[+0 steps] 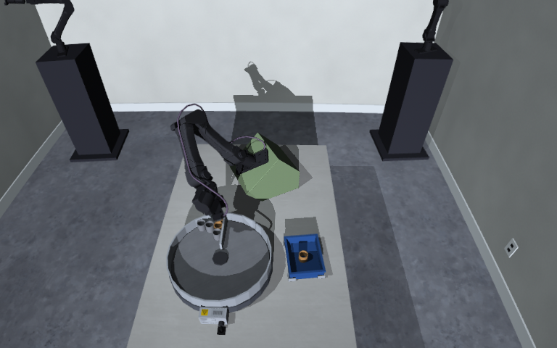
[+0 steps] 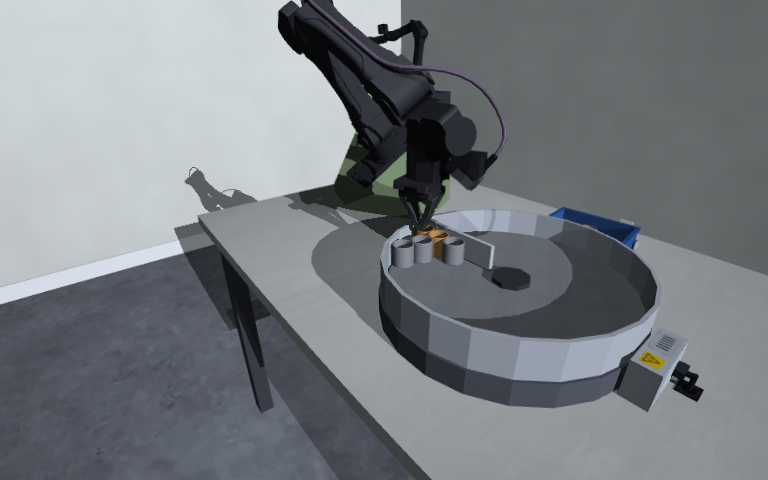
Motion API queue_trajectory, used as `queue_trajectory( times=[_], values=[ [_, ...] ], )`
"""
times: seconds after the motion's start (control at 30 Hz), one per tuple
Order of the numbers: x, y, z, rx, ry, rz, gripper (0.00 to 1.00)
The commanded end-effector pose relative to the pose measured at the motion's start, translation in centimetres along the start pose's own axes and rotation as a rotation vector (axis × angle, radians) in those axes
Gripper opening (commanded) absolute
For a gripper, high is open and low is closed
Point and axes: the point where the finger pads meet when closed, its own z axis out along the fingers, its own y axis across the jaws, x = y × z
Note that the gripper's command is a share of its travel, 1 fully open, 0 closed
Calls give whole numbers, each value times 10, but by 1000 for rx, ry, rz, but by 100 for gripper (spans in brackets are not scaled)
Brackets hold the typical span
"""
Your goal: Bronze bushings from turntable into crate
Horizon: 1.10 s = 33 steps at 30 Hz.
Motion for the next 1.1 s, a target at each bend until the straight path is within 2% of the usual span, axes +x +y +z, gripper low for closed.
queue_trajectory(
  times=[0.0,0.73,0.83,0.93,1.07],
  values=[
    [-2,2,-3,4,-33,8,13],
    [-1,1,-3,4,-32,8,13],
    [1,0,2,5,-25,14,13],
    [2,7,14,-12,-1,-7,13],
    [1,4,16,-5,-12,0,13]
  ],
)
